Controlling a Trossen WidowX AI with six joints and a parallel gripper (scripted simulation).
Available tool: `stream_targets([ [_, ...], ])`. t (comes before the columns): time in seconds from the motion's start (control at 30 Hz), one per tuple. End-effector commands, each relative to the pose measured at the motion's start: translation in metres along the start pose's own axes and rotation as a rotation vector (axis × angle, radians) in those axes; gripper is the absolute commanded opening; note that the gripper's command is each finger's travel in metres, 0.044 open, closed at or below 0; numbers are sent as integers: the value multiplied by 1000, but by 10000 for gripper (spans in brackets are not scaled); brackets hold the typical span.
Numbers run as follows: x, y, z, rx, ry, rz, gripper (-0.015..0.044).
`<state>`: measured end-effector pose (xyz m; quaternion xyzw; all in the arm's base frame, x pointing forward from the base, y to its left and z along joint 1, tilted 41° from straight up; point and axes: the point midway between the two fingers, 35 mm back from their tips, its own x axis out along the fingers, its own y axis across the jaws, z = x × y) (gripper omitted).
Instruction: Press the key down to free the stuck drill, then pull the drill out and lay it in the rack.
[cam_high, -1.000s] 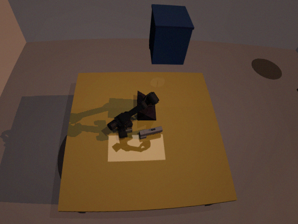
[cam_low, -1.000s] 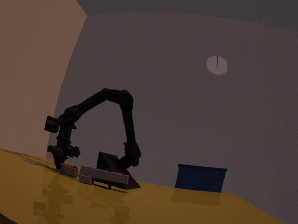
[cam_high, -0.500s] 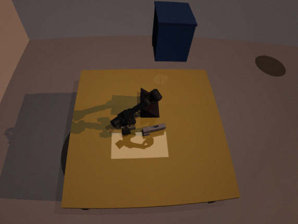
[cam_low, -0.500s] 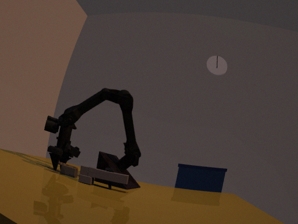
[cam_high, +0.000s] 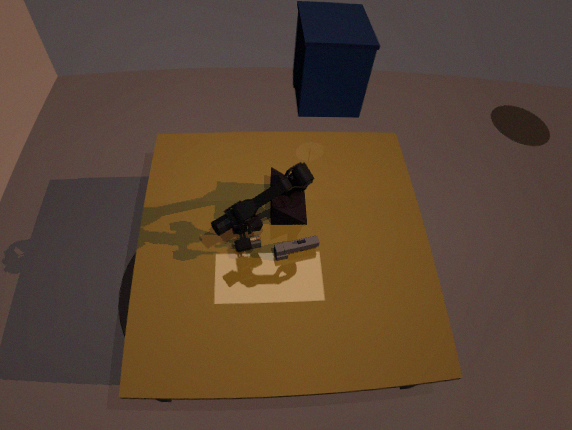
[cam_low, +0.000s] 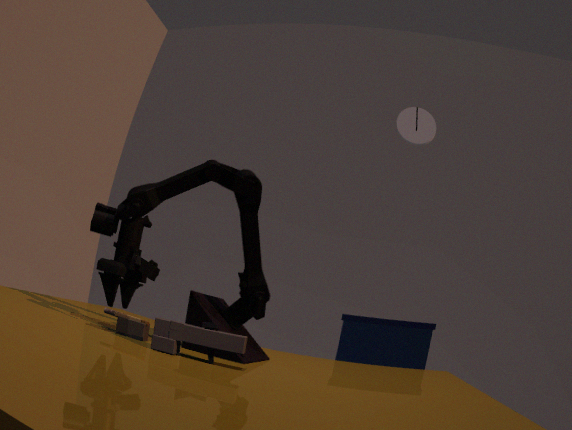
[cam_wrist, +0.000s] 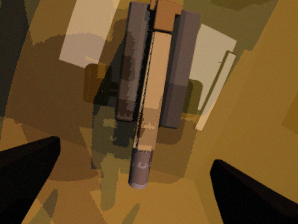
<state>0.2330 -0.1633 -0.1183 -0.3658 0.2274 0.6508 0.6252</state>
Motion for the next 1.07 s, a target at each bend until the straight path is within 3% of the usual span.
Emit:
stream_targets([
  [0.0, -18, -2, -3, -9, 10, 1, 440],
  [0.2, -24, -2, -4, 4, 12, -2, 440],
  [0.37, -58, -14, -37, 116, 229, -17, 440],
  [0.73, -185, -49, -97, 456, 770, -264, 440],
  [1.03, -293, -69, -94, 586, 1049, -568, 440],
])
